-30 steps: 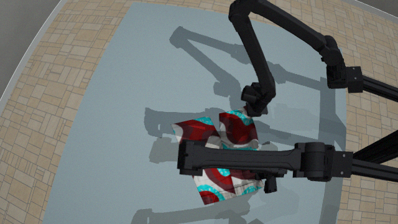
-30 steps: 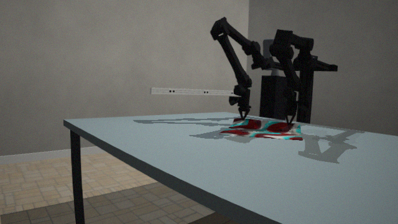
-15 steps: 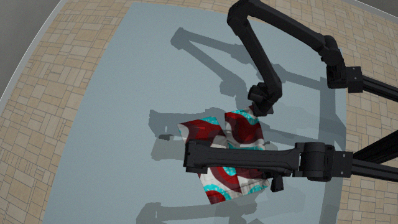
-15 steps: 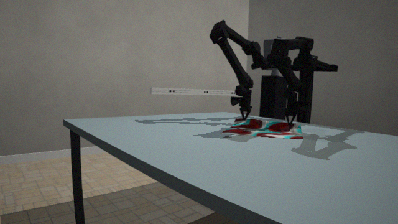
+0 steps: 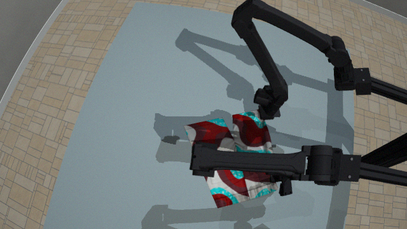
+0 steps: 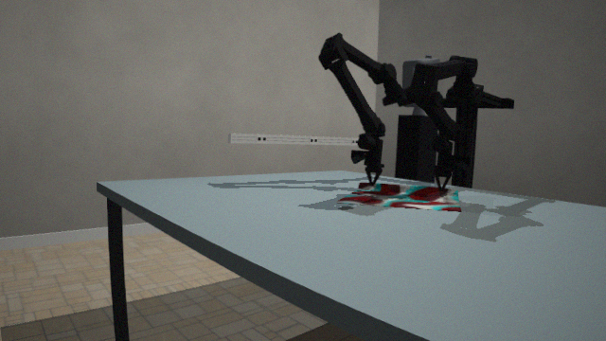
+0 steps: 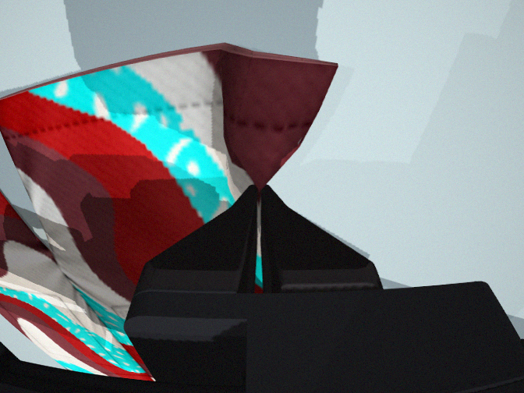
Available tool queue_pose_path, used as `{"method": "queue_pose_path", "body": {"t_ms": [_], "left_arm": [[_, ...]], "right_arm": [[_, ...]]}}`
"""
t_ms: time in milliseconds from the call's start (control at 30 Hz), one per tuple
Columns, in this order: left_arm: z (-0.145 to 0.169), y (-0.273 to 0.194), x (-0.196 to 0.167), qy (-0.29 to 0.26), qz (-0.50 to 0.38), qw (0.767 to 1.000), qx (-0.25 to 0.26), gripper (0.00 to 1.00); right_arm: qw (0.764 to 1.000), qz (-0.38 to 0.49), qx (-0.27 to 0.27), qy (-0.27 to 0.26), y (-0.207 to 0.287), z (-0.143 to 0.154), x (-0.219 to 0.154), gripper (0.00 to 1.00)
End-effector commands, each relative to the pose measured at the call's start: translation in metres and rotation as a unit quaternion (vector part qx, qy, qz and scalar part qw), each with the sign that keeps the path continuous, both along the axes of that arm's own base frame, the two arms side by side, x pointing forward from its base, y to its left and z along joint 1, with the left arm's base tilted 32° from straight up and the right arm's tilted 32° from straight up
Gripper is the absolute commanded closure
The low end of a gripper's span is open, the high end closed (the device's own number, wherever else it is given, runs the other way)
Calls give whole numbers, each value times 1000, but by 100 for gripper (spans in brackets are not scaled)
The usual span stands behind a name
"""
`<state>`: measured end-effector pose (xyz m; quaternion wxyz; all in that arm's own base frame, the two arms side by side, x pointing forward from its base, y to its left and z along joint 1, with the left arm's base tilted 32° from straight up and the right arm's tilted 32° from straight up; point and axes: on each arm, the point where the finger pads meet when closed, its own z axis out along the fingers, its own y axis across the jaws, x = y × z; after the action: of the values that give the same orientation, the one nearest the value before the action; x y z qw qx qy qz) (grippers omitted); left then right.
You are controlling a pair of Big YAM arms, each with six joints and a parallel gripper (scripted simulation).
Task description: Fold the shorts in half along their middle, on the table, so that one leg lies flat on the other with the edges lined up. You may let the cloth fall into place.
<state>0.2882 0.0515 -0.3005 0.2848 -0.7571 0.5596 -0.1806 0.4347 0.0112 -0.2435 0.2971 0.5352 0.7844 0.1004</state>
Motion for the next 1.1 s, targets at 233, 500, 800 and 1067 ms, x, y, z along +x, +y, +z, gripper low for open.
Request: {"method": "queue_pose_path", "body": {"t_ms": [233,500,800,1067], "left_arm": [[6,14,14,24,16,1000,-6,100],[0,13,6,36,18,999,-8,100],[41,17,7,47,33,998,-25,100],[48,22,21,40,31,998,-20,100]], "right_arm": [[1000,0,-11,16,-4,-8,-3,100],[1000,3,-14,18,42,60,40,100],[999,5,-24,36,11,21,3,100],[1000,3,-20,13,17,33,28,100]]}}
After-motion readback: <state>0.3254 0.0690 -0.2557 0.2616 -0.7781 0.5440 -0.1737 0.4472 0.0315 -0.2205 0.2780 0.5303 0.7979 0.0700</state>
